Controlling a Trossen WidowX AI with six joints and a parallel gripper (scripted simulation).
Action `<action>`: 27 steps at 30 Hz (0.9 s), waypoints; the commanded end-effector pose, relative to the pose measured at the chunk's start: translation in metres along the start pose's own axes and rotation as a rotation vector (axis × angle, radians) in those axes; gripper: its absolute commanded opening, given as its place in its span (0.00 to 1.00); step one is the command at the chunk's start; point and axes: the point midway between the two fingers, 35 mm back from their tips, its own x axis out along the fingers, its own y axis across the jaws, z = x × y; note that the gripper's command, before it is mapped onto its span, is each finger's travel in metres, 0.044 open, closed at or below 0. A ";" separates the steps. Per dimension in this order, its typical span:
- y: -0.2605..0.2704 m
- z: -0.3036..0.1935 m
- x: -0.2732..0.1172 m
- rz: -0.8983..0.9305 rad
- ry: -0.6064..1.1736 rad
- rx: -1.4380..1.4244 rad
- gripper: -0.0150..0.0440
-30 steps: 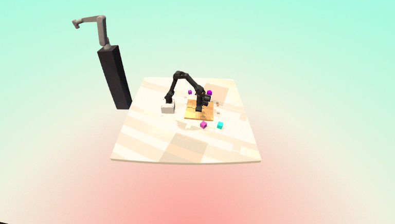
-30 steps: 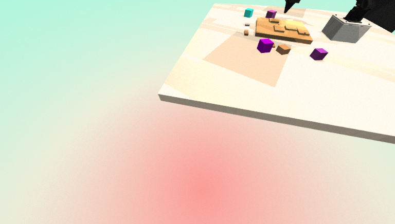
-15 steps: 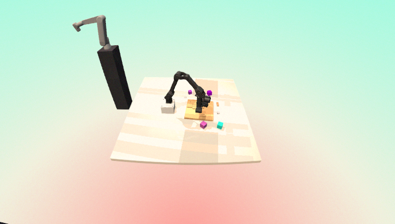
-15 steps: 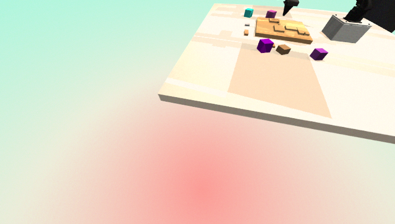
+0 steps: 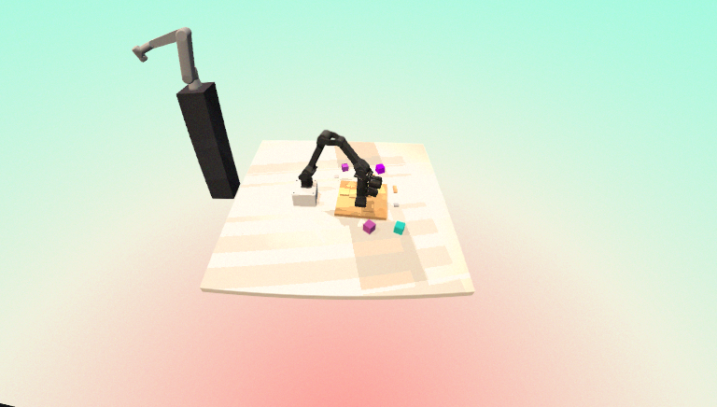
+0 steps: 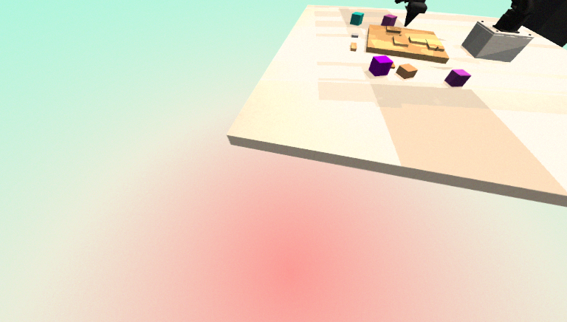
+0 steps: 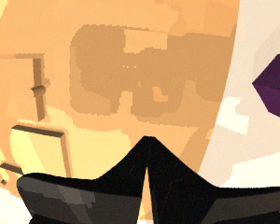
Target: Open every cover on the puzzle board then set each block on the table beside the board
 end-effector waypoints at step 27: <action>0.001 0.004 0.021 0.004 0.005 -0.002 0.25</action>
